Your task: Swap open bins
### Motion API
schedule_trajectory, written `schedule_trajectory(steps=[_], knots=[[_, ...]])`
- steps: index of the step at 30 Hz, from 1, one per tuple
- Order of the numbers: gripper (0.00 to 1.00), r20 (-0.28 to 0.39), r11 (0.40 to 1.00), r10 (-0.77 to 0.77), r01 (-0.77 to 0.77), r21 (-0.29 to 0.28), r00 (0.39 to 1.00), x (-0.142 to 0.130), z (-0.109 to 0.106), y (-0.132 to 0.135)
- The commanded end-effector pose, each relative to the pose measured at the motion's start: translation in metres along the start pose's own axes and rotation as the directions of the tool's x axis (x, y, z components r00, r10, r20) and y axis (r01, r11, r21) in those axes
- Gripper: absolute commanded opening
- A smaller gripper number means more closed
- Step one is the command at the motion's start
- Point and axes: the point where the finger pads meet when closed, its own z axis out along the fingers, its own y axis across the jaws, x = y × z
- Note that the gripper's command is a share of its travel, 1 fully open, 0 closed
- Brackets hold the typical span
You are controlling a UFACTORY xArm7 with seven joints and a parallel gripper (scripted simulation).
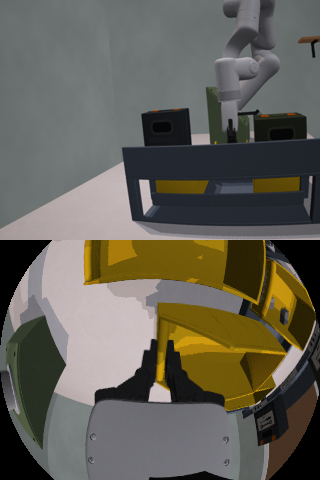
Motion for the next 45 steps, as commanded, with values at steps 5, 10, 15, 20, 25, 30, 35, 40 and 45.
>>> schedule_trajectory(steps=[5,10,15,20,25,30,35,40,45], knots=[[0.00,0.002,1.000,0.000,0.000,-0.004,1.000,-0.001,-0.001,-0.012],[0.00,0.002,1.000,0.000,0.000,-0.004,1.000,-0.001,-0.001,-0.017],[0.00,0.002,1.000,0.000,0.000,-0.004,1.000,-0.001,-0.001,-0.020],[0.00,0.002,1.000,0.000,0.000,-0.004,1.000,-0.001,-0.001,-0.021],[0.00,0.002,1.000,0.000,0.000,-0.004,1.000,-0.001,-0.001,-0.021],[0.00,0.002,1.000,0.000,0.000,-0.004,1.000,-0.001,-0.001,-0.021],[0.00,0.002,1.000,0.000,0.000,-0.004,1.000,-0.001,-0.001,-0.021],[0.00,0.002,1.000,0.000,0.000,-0.004,1.000,-0.001,-0.001,-0.021],[0.00,0.002,1.000,0.000,0.000,-0.004,1.000,-0.001,-0.001,-0.023]])
